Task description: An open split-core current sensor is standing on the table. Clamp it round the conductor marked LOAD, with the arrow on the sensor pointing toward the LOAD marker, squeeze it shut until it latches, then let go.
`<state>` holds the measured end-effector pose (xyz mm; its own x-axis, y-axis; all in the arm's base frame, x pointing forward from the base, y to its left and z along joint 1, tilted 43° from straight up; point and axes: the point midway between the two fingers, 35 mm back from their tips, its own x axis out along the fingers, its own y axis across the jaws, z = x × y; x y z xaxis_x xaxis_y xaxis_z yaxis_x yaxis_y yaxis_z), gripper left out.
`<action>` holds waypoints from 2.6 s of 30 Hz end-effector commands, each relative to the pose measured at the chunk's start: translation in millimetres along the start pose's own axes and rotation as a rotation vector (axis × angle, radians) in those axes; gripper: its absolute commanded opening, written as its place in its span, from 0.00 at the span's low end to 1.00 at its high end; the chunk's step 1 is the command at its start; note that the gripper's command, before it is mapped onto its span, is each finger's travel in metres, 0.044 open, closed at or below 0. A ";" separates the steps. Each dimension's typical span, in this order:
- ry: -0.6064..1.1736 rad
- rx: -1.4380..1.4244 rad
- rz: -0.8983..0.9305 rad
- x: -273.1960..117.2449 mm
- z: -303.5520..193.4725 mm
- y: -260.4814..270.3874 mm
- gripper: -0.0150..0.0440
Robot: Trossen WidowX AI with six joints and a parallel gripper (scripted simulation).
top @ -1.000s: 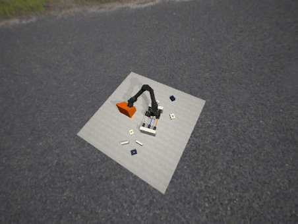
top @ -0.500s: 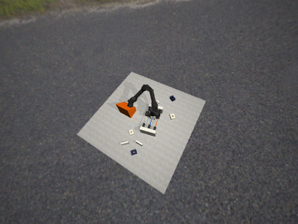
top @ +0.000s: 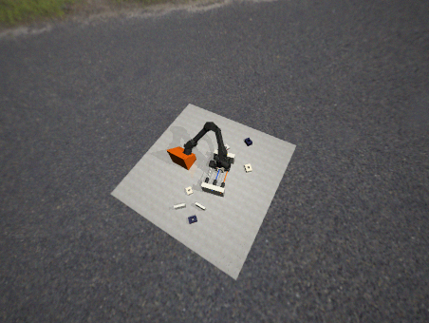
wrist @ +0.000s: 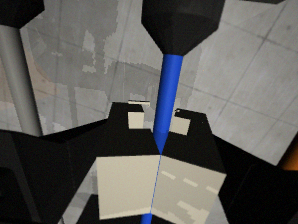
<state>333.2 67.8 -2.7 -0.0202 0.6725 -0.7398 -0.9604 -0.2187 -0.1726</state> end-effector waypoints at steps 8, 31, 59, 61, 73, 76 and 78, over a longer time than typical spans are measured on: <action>0.000 0.001 -0.001 -1.0 -0.3 0.0 0.25; -0.003 0.005 -0.002 -17.7 -0.2 0.0 0.25; -0.003 0.005 -0.002 -17.7 -0.2 0.0 0.25; -0.003 0.005 -0.002 -17.7 -0.2 0.0 0.25; -0.003 0.005 -0.002 -17.7 -0.2 0.0 0.25; -0.003 0.005 -0.002 -17.7 -0.2 0.0 0.25; -0.003 0.005 -0.002 -17.7 -0.2 0.0 0.25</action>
<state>330.2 69.5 11.7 -0.0421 0.6924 -0.7203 -0.9573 -0.2343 -0.1692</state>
